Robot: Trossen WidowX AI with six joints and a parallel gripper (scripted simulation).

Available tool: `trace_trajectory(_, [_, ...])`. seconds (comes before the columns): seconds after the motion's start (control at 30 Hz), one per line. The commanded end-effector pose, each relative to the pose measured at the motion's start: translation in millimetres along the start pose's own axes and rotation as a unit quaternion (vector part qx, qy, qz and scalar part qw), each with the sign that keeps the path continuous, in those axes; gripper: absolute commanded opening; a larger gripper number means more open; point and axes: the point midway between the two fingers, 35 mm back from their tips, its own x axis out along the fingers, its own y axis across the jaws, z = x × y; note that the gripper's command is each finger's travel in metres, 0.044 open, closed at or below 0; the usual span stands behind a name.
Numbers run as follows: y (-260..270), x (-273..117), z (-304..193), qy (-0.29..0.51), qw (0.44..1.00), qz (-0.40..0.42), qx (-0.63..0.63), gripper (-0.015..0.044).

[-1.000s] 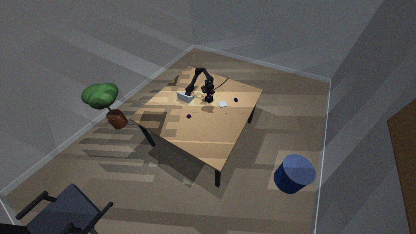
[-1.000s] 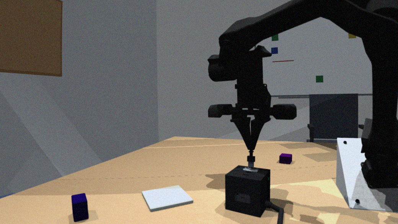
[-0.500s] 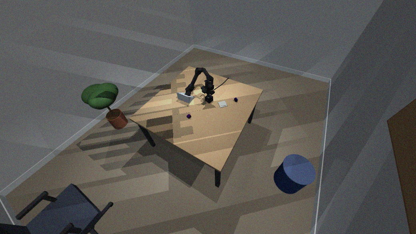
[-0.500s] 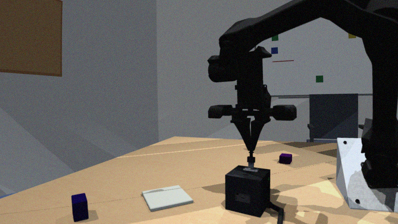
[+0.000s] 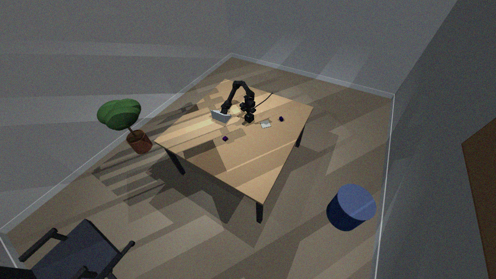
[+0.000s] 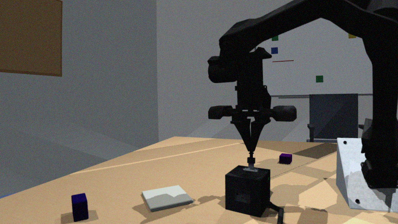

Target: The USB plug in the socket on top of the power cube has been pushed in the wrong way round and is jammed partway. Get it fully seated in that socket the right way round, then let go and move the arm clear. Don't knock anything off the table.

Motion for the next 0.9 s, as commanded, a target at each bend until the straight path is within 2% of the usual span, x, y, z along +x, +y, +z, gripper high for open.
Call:
trace_trajectory(0.0, [-0.1,0.6,0.2,-0.001,1.000,0.000,0.002,0.0000])
trace_trajectory(0.87, [-0.1,3.7,0.1,-0.001,1.000,0.000,0.002,0.0000])
